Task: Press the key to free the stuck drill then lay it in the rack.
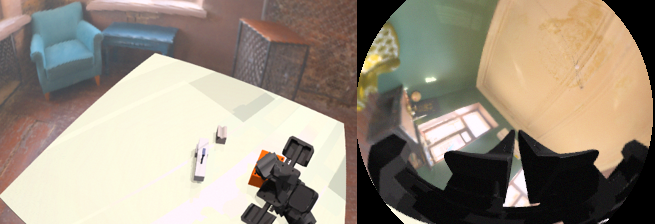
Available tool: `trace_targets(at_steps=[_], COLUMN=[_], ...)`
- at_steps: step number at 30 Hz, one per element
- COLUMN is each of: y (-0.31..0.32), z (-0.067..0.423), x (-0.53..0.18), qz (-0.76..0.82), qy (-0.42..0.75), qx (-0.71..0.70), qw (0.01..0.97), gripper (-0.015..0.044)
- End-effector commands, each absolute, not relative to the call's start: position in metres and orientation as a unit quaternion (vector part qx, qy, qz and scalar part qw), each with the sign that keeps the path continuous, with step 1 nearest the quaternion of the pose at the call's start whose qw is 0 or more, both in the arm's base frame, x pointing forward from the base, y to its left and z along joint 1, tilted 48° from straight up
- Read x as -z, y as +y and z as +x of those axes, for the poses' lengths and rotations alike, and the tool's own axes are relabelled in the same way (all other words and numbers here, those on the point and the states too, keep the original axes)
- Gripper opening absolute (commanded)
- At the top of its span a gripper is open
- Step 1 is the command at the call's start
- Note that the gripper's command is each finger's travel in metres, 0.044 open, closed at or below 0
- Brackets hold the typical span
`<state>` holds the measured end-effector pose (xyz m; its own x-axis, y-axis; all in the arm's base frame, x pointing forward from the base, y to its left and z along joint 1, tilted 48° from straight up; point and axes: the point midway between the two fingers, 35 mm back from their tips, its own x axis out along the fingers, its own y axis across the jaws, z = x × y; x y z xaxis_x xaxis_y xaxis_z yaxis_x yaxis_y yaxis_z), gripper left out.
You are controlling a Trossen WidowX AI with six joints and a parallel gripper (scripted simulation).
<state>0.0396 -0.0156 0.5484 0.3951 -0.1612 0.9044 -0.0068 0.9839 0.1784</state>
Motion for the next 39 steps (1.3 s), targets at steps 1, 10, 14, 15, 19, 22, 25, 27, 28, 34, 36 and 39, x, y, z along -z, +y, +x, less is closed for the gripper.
trace_targets(at_steps=[1, 10, 14, 15, 19, 22, 25, 27, 28, 34, 36, 39], y=[-0.033, -0.059, -0.064, -0.065, -0.062, -0.057, -0.047, -0.040, -0.035, -0.001, 0.012, 0.030], z=[0.099, 0.221, 0.267, 0.276, 0.305, 0.319, 0.324, 0.323, 0.321, 0.290, 0.275, 0.252], x=[-0.534, -0.460, -0.409, -0.396, -0.339, -0.292, -0.244, -0.215, -0.201, -0.126, -0.109, -0.094], qz=[0.058, 0.001, -0.022, -0.028, -0.044, -0.052, -0.054, -0.050, -0.047, 0.003, 0.034, 0.092], qy=[-0.453, -0.201, -0.072, -0.040, 0.084, 0.180, 0.273, 0.331, 0.357, 0.510, 0.549, 0.593], qx=[0.073, 0.089, 0.067, 0.059, 0.016, -0.029, -0.084, -0.124, -0.145, -0.296, -0.349, -0.421], qw=[0.887, 0.976, 0.995, 0.997, 0.995, 0.982, 0.957, 0.934, 0.921, 0.808, 0.758, 0.681], gripper=[0.0000, 0.0000, 0.0000, 0.0000, 0.0000, 0.0000, 0.0000, 0.0000, 0.0000, 0.0000, 0.0000, 0.0000])
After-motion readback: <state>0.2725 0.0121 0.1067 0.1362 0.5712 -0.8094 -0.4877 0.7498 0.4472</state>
